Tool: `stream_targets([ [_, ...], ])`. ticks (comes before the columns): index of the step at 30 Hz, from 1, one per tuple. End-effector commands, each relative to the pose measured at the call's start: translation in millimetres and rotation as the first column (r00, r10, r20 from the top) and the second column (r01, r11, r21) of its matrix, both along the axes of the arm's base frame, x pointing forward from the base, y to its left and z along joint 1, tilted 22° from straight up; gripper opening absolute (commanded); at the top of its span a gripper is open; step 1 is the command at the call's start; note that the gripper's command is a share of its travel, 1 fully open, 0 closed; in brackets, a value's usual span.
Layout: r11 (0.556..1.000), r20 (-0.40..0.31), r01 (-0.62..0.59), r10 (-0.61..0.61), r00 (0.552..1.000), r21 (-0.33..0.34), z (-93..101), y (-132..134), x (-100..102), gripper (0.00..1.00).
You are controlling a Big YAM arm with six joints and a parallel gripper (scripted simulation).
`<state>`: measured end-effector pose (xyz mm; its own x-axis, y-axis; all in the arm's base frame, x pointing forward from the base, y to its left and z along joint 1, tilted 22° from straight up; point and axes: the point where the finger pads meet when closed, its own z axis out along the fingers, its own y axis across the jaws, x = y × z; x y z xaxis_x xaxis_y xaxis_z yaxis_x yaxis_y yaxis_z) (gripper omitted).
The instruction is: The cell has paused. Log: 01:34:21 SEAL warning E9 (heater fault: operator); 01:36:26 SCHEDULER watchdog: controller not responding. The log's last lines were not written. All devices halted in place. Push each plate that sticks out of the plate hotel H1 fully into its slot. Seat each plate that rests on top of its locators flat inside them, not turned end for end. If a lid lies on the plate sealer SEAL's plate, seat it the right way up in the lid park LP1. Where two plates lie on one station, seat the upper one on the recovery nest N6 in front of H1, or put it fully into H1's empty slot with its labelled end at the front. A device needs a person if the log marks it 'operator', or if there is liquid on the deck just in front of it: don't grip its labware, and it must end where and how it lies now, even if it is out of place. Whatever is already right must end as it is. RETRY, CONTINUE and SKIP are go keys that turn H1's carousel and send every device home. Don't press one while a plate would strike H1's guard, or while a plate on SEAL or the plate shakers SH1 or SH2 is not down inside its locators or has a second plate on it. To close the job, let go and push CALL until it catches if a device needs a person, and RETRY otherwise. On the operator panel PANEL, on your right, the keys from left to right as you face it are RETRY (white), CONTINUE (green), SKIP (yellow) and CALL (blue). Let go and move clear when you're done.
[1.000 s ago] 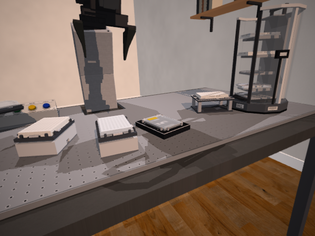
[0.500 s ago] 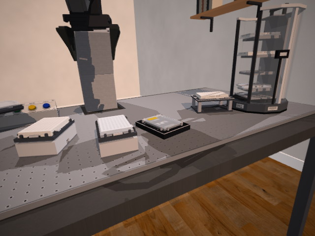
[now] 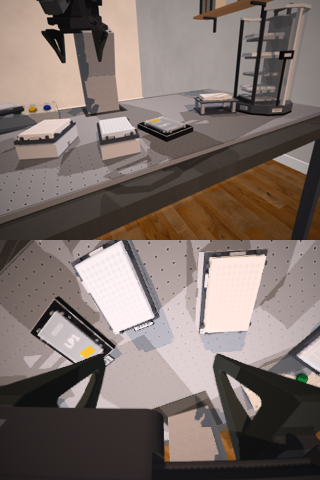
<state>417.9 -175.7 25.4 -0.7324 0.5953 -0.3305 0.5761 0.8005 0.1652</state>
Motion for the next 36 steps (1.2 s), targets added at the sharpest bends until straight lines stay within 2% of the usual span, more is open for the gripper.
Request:
stream_targets([
  [1,1.000,0.029,-0.009,0.010,1.000,-0.022,8.1,-12,-5,1.00],
  [5,1.000,0.018,-0.009,0.010,1.000,-0.017,-0.3,-21,-16,1.00],
  [11,1.000,0.025,-0.009,0.010,1.000,-0.023,0.5,-30,-25,1.00],
  [22,1.000,0.014,-0.009,0.009,1.000,-0.018,-13.1,-53,-53,1.00],
  [25,1.000,0.016,-0.009,0.009,1.000,-0.019,-12.9,-57,-53,1.00],
  [32,1.000,-0.004,-0.009,0.009,1.000,-0.005,-28.2,-69,-75,1.00],
  [36,0.990,0.029,0.134,-0.135,0.990,0.035,-20.8,-75,-84,1.00],
])
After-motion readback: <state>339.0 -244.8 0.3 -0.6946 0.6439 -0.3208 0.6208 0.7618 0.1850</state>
